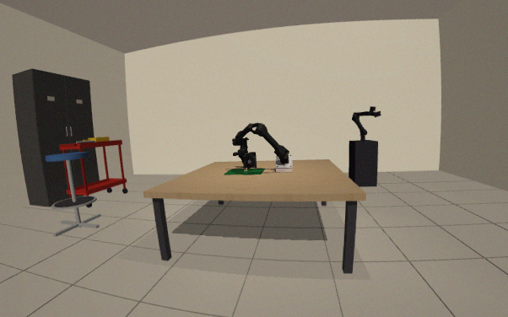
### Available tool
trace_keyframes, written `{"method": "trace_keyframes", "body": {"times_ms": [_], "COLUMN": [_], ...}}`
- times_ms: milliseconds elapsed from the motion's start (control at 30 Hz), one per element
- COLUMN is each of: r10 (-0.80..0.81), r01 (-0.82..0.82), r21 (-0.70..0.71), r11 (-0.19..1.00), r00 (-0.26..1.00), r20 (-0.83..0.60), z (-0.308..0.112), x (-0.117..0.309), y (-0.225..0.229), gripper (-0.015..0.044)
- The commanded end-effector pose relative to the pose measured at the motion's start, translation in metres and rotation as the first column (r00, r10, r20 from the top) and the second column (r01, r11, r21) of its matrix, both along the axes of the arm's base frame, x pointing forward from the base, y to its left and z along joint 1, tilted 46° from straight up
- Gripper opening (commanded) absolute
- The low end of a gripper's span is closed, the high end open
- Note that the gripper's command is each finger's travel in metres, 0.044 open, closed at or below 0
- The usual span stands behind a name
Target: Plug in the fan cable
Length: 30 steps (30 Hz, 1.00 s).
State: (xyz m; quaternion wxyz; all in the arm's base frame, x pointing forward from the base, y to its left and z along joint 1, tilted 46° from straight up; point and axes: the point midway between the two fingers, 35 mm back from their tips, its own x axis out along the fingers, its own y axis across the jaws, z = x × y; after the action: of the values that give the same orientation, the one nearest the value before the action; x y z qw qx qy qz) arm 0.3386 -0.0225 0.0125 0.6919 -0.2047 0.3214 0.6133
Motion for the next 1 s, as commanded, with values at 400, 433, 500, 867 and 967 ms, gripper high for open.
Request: {"method": "trace_keyframes", "body": {"times_ms": [400, 433, 500, 867, 967], "r10": [0.374, 0.395, 0.436, 0.607, 0.651], "r01": [-0.363, -0.383, -0.421, -0.577, -0.614], "r21": [-0.102, -0.112, -0.135, -0.274, -0.330], "r11": [0.926, 0.917, 0.897, 0.770, 0.717], "r00": [0.848, 0.830, 0.789, 0.528, 0.420], "r20": [0.375, 0.395, 0.434, 0.594, 0.632], "z": [-0.009, -0.010, -0.011, -0.017, -0.019], "x": [0.000, 0.000, 0.000, 0.000, 0.000], "y": [-0.009, -0.010, -0.011, -0.016, -0.017], "gripper": [0.0000, 0.0000, 0.0000, 0.0000, 0.0000]}}
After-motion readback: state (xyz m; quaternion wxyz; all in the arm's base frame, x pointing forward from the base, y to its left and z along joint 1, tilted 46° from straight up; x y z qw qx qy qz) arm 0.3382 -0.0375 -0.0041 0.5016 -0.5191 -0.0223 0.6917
